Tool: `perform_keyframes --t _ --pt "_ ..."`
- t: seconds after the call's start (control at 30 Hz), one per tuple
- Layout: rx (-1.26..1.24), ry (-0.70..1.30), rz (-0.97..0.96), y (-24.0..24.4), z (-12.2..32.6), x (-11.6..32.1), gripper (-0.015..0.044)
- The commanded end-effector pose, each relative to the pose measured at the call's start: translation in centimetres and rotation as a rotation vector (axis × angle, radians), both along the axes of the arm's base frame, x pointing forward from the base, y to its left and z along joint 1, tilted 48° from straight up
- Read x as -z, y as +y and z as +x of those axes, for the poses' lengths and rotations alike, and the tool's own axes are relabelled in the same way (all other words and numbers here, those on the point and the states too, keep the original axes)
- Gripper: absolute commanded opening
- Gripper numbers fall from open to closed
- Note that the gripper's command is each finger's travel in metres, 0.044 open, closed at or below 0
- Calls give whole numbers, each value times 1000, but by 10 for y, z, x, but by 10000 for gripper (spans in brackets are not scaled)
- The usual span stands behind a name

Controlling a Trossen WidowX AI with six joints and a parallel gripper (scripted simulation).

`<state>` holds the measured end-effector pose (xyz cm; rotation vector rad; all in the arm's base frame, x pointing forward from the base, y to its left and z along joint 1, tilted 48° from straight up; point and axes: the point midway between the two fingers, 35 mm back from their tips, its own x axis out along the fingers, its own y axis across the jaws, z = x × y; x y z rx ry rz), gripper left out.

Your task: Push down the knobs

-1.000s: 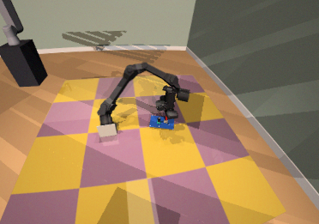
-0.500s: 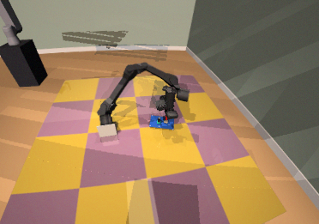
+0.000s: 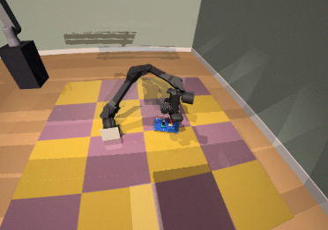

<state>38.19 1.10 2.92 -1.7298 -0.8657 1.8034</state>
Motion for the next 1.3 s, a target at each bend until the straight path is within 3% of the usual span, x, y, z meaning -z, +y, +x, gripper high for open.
perform_keyframes --t 0.0,1.27 --pt "-17 4 6 11 0 7 0" --pt "-17 4 7 16 0 11 0"
